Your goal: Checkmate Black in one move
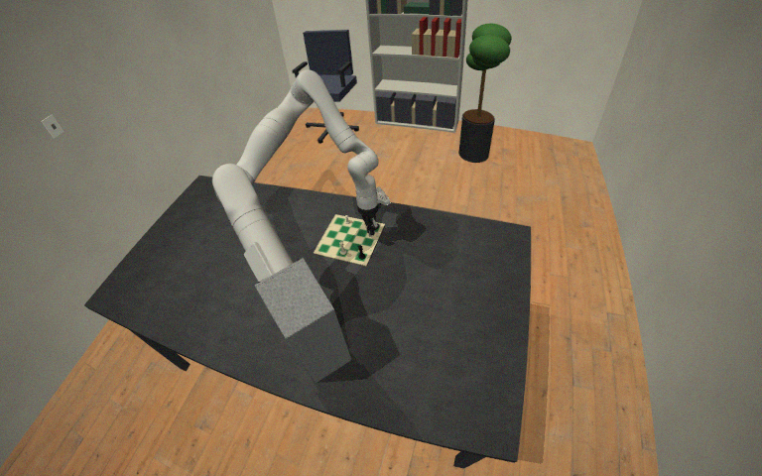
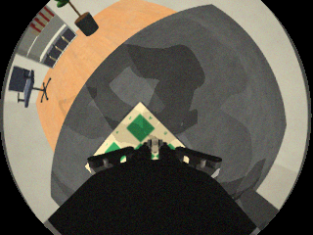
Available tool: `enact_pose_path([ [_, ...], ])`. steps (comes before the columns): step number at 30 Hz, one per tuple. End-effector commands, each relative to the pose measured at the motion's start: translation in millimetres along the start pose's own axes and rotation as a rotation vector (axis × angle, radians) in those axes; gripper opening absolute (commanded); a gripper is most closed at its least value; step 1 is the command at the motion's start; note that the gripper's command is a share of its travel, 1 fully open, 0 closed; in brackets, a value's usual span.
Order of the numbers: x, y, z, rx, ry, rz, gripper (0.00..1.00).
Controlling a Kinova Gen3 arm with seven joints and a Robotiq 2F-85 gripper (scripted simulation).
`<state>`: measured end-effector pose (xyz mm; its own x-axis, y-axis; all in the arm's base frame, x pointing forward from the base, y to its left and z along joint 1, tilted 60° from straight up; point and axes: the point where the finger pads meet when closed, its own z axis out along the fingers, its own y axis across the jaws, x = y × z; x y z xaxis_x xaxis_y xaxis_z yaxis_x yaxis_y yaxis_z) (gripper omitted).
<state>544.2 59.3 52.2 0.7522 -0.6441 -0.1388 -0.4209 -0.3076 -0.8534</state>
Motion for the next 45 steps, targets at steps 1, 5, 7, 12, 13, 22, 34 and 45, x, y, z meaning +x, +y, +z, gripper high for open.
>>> enact_pose_path([
  [1, 0.8, 0.0, -0.7, 0.000, 0.002, 0.000, 0.00],
  [5, 0.8, 0.0, -0.7, 0.000, 0.002, 0.000, 0.00],
  [7, 0.8, 0.0, -0.7, 0.000, 0.002, 0.000, 0.00],
  [12, 0.8, 0.0, -0.7, 0.000, 0.002, 0.000, 0.00],
  [13, 0.8, 0.0, -0.7, 0.000, 0.002, 0.000, 0.00],
  [22, 0.8, 0.0, -0.7, 0.000, 0.002, 0.000, 0.22],
  [34, 0.8, 0.0, -0.7, 0.000, 0.002, 0.000, 0.37],
  [45, 0.7, 0.0, -6.3, 0.000, 0.002, 0.000, 0.37],
])
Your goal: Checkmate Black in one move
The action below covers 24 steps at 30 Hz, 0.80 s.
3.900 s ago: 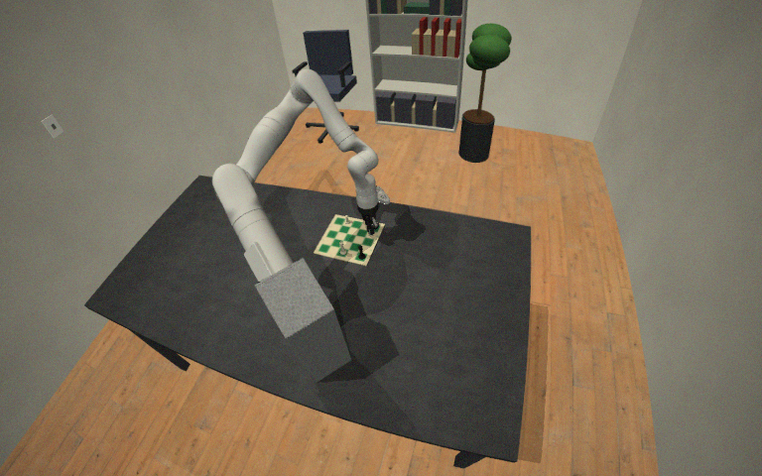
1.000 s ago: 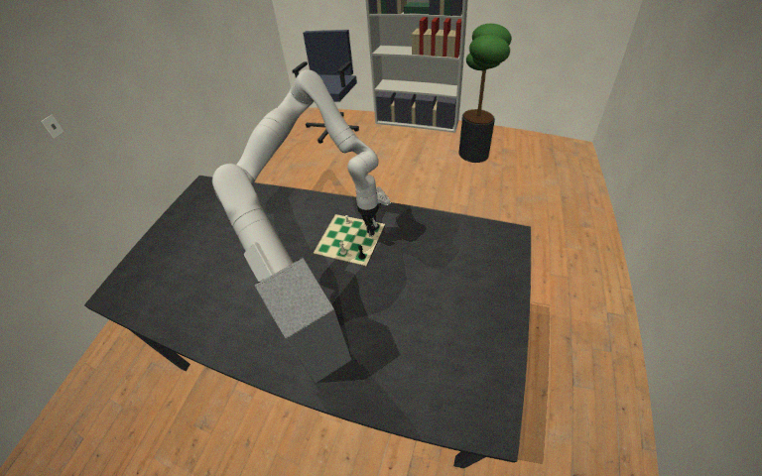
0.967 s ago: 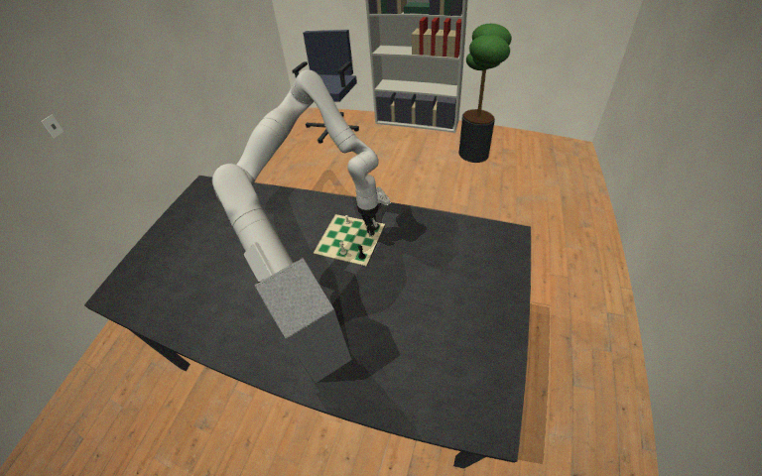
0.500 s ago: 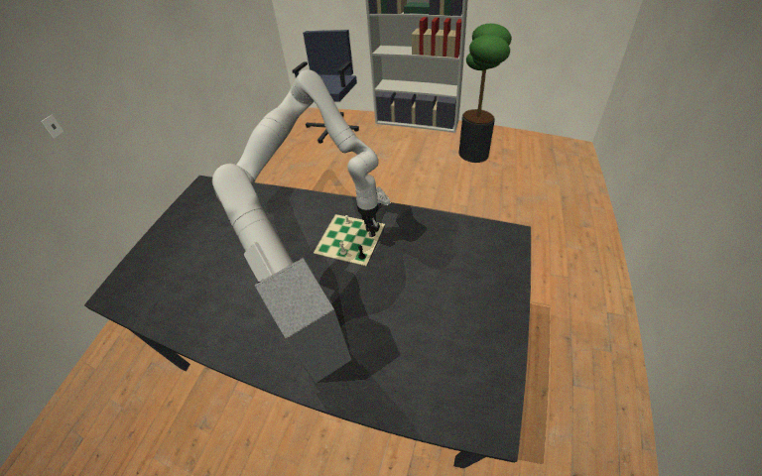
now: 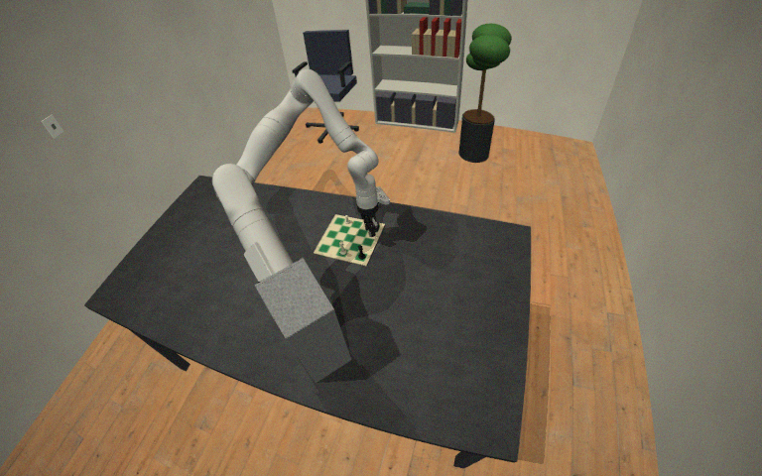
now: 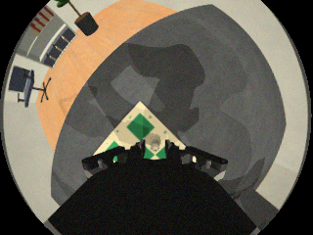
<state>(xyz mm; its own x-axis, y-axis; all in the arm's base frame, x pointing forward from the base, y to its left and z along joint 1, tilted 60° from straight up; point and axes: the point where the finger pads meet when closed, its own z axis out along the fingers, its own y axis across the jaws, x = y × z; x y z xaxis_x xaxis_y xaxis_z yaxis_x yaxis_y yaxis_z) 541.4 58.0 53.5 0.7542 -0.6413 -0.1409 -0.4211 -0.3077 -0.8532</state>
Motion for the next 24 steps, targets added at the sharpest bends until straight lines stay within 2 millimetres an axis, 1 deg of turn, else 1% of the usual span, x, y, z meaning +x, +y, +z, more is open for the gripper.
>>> enact_pose_path([
  [1, 2, 0, -3, 0.000, 0.006, 0.000, 0.37],
  [5, 2, 0, -18, 0.000, 0.006, 0.000, 0.37],
  [16, 2, 0, -74, 0.000, 0.006, 0.000, 0.37],
  [18, 2, 0, -74, 0.000, 0.006, 0.000, 0.37],
  [21, 2, 0, -83, 0.000, 0.006, 0.000, 0.37],
  [24, 2, 0, -87, 0.000, 0.006, 0.000, 0.37],
])
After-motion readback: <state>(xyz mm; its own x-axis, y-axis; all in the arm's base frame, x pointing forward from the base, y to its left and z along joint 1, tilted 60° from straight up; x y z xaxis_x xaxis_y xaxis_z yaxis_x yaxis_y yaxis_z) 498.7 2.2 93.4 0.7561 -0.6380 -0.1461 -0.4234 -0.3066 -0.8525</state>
